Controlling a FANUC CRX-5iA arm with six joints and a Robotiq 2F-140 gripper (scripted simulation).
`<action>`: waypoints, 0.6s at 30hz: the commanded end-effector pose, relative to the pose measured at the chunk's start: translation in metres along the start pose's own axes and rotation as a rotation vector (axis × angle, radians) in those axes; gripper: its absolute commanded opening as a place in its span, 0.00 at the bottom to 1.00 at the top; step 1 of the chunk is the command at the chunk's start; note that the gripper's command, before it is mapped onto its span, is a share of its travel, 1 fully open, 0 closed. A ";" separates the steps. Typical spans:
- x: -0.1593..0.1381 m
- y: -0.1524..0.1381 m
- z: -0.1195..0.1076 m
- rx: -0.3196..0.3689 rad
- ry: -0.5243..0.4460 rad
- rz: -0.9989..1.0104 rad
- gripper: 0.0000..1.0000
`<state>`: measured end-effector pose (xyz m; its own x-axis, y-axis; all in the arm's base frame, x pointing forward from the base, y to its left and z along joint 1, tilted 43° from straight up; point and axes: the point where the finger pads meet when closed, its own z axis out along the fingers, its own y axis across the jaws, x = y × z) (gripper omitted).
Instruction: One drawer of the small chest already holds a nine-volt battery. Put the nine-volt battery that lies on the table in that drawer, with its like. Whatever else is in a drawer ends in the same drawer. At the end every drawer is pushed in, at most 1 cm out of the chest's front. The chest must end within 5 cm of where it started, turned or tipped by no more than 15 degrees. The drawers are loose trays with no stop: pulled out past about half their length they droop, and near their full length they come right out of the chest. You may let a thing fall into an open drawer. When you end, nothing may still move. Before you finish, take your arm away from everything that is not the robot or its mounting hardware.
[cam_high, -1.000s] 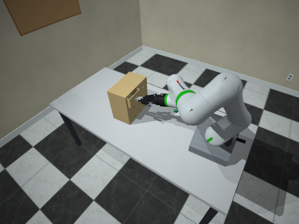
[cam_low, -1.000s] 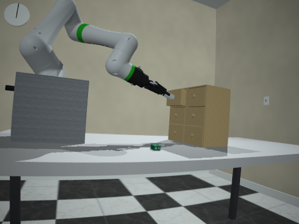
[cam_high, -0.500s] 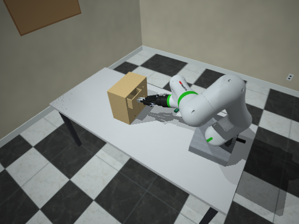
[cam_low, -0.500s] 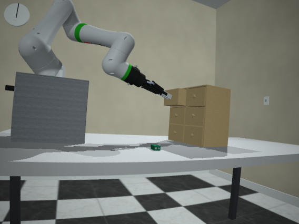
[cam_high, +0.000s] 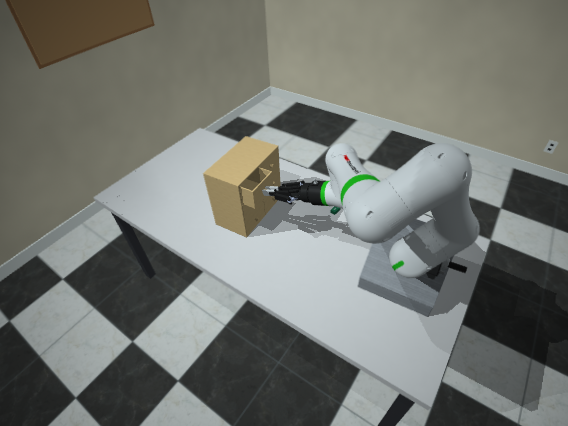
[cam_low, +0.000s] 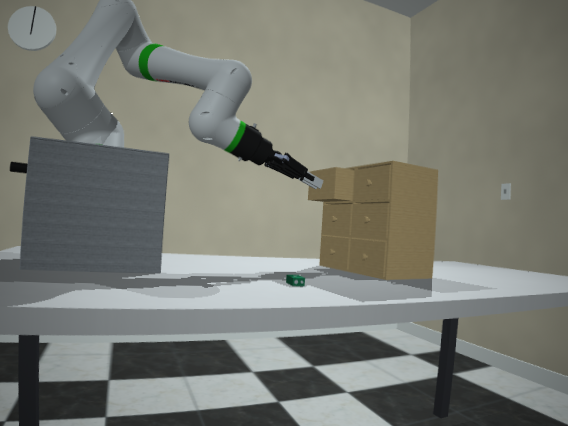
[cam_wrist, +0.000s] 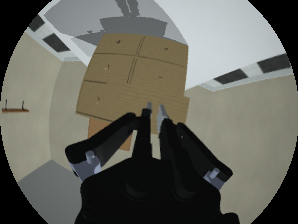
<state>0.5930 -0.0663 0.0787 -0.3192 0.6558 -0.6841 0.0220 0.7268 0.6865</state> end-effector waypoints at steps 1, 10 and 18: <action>0.000 0.000 -0.002 0.000 0.000 0.000 0.08; 0.001 0.000 -0.004 0.000 0.000 0.000 0.08; 0.001 0.000 -0.004 0.000 0.000 0.000 0.08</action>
<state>0.5885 -0.0661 0.0787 -0.3192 0.6558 -0.6841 0.0220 0.7268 0.6865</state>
